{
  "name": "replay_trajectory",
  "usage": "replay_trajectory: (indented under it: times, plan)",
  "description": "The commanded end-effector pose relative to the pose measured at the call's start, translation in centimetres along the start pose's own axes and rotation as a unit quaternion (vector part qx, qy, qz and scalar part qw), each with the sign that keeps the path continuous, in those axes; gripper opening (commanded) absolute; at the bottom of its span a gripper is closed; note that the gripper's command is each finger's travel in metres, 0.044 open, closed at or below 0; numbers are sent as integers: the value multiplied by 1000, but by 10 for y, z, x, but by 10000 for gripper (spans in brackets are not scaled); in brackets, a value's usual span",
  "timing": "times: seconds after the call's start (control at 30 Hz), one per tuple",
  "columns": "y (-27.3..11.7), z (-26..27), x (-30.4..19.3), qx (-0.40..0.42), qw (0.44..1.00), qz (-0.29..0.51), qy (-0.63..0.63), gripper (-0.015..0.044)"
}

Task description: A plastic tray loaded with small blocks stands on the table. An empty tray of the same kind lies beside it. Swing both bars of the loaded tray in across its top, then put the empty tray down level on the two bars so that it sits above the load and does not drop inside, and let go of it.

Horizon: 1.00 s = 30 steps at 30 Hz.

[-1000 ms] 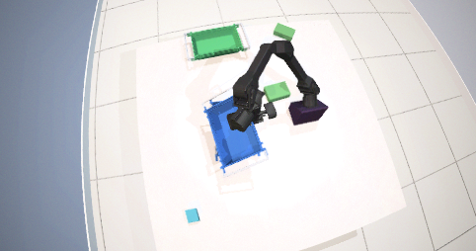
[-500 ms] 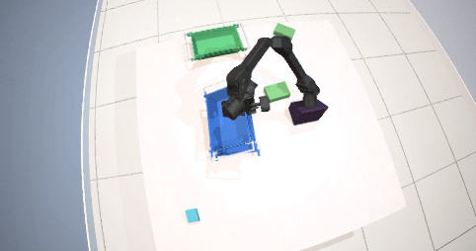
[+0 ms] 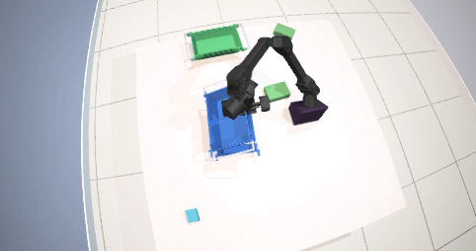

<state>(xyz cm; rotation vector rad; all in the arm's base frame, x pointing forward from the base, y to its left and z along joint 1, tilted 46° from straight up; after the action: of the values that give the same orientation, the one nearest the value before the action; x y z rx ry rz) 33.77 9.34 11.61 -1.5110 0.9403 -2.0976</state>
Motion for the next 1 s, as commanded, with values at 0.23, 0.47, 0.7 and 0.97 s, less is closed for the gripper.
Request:
replay_trajectory:
  times: [0.23, 0.47, 0.7, 0.97]
  plan:
    - [-5, -1, 0, 11, 1000, 2, 1, 0]
    - [-5, -2, 1, 11, 1000, 2, 1, 0]
    - [-5, -2, 1, 11, 1000, 2, 1, 0]
    - [-1, -2, 1, 11, 1000, 2, 1, 0]
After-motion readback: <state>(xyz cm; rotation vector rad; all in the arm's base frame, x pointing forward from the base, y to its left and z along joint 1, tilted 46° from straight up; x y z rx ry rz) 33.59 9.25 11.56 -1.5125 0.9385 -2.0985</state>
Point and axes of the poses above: the point midway between the two fingers, 35 mm back from their tips, its own y axis out along the fingers, its own z axis across the jaws, x = y × z, the point moved 7 cm from there along -y, back along the fingers, and after that the axes turned 11 degrees about y, right-handed, at the moved point
